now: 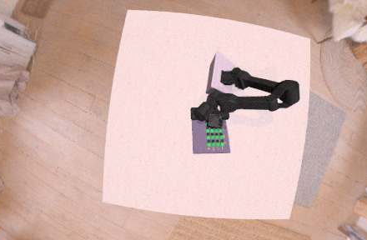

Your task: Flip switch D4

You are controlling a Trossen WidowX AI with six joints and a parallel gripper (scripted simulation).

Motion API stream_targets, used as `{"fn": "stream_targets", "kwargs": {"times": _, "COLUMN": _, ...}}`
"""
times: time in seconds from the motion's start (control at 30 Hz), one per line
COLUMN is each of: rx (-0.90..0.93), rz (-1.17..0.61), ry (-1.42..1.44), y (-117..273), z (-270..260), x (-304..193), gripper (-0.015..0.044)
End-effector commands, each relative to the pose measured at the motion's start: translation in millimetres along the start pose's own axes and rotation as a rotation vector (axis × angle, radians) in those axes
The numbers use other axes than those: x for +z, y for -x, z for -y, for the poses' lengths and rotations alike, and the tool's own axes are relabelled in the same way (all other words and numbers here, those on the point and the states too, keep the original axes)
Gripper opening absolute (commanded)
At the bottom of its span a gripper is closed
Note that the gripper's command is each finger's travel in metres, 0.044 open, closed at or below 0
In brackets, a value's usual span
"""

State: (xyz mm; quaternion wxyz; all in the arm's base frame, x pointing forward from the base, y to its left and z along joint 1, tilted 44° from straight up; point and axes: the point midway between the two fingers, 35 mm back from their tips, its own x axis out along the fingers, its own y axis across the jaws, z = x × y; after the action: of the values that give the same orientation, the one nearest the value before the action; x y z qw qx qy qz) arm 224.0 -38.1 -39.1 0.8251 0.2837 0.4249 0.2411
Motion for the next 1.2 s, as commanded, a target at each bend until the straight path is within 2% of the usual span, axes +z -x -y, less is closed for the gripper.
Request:
{"fn": "stream_targets", "kwargs": {"times": 0.0, "rx": 0.005, "rz": 0.005, "ry": -0.003, "y": -8, "z": -1, "x": 1, "gripper": 0.0000}}
{"fn": "stream_targets", "kwargs": {"times": 0.47, "rx": 0.005, "rz": 0.005, "ry": -0.003, "y": -23, "z": -1, "x": 1, "gripper": 0.0000}}
{"fn": "stream_targets", "kwargs": {"times": 1.17, "rx": 0.005, "rz": 0.005, "ry": -0.003, "y": -24, "z": -1, "x": 1, "gripper": 0.0000}}
